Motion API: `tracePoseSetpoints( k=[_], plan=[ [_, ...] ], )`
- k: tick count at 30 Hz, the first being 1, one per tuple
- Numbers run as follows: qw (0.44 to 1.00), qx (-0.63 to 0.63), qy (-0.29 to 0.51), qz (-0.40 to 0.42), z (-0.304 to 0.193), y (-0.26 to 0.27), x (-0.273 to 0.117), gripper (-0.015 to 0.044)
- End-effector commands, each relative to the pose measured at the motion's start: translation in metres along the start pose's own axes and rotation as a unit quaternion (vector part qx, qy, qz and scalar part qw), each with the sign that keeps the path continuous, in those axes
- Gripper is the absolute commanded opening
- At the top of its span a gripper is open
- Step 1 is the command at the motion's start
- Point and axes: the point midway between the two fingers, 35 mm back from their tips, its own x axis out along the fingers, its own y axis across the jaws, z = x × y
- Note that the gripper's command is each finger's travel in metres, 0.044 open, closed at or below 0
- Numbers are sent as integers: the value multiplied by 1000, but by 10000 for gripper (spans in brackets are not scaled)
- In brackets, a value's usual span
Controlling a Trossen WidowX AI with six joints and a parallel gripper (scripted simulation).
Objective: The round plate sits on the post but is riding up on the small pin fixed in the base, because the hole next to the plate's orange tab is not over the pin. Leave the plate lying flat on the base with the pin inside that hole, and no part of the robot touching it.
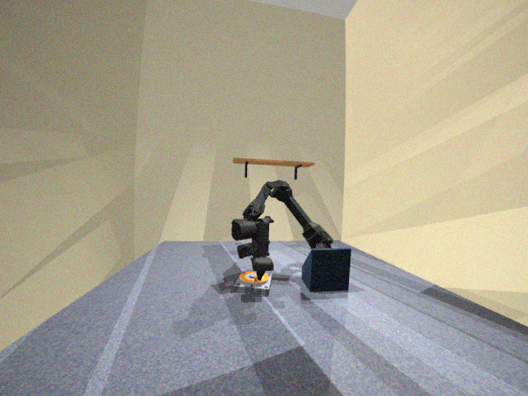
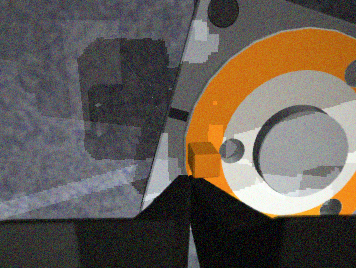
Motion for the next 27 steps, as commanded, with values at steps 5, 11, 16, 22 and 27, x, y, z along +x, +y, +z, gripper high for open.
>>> tracePoseSetpoints(
  k=[5,11,16,22,27],
  plan=[
    [1000,-2,0,-2,5,0,0,0],
    [1000,-2,0,-2,9,1,0,0],
    [1000,-2,0,-2,12,1,0,0],
    [1000,-2,0,-1,13,1,-13,0],
    [1000,-2,0,-1,11,1,-42,0]
  ],
)
